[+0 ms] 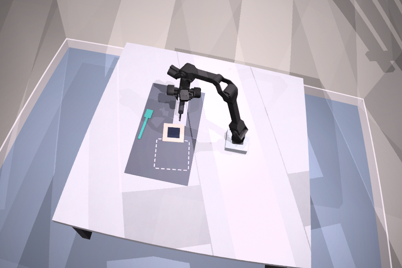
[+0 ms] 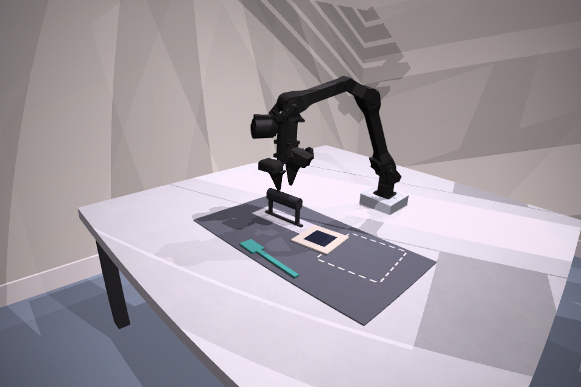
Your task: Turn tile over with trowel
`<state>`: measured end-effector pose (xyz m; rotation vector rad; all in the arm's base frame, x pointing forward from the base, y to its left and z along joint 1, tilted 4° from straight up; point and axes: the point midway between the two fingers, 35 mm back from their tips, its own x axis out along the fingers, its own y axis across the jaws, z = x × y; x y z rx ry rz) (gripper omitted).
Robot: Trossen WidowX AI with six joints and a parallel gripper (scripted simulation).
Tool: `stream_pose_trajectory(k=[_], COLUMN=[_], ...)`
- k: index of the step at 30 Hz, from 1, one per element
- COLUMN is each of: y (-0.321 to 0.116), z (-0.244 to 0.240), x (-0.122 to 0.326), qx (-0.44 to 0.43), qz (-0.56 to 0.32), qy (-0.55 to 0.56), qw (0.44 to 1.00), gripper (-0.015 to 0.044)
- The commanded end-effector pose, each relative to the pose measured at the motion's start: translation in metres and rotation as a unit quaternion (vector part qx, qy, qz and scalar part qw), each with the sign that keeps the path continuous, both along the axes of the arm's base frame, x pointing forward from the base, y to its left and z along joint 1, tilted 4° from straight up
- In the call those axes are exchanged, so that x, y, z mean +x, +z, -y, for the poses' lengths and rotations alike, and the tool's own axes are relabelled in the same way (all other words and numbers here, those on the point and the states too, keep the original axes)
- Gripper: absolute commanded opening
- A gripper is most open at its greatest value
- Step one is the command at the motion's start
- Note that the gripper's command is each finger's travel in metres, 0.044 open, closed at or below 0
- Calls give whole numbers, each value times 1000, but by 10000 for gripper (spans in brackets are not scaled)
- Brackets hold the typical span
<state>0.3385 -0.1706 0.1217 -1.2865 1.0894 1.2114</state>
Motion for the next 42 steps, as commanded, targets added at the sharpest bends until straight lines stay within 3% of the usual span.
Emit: stream_pose_trajectory(k=[1, 8, 21, 42], y=[3, 13, 4, -8], z=[-1, 1, 2, 7], x=[-2, -1, -2, -3], qx=[2, -1, 30, 127], qz=[-4, 8, 47, 111], qy=[1, -18, -232, -537], qw=[1000, 1000, 971, 826], gripper=[270, 300, 300, 300])
